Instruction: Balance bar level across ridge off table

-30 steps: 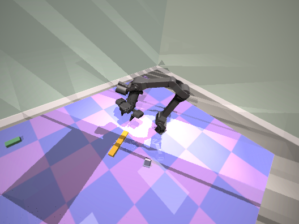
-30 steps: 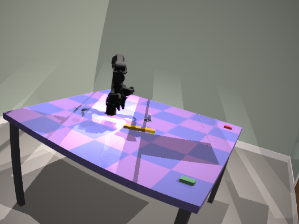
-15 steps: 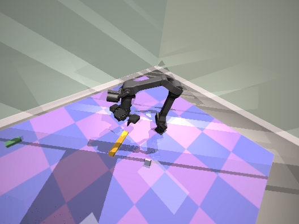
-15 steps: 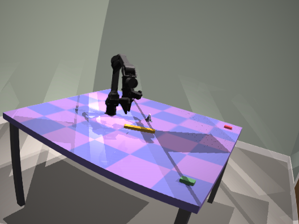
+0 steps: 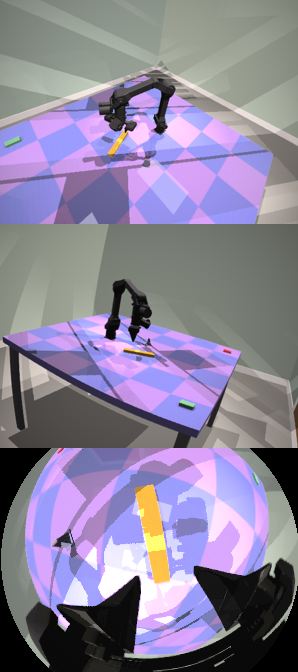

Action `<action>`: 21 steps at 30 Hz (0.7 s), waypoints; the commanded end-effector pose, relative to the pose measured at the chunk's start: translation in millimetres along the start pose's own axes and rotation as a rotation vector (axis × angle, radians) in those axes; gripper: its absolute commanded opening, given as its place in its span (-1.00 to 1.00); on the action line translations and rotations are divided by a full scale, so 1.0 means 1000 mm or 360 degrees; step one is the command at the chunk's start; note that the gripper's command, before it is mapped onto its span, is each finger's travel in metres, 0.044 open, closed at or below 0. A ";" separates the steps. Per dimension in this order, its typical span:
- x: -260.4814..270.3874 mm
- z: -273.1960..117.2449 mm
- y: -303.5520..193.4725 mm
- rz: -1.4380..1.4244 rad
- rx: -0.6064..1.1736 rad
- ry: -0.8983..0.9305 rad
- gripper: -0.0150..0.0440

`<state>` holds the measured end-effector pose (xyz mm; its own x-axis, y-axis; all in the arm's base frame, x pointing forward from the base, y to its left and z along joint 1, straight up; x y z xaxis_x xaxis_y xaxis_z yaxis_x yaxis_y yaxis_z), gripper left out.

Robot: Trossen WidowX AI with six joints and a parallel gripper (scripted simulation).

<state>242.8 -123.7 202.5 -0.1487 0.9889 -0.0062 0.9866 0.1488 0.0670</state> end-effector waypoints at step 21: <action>0.008 0.052 0.015 -0.0049 0.0068 -0.0014 0.58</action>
<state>260.8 -113.4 156.3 -0.1819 0.9832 -0.0158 0.9828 0.1824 0.0303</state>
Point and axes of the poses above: the point midway between the two fingers, 35 mm back from their tips, its own z axis out along the fingers, its own x axis across the jaws, y = z × x, the point moved 8 cm from there along -z, back along the fingers, and after that the axes turned 14 degrees about z, right-handed, at the moved point
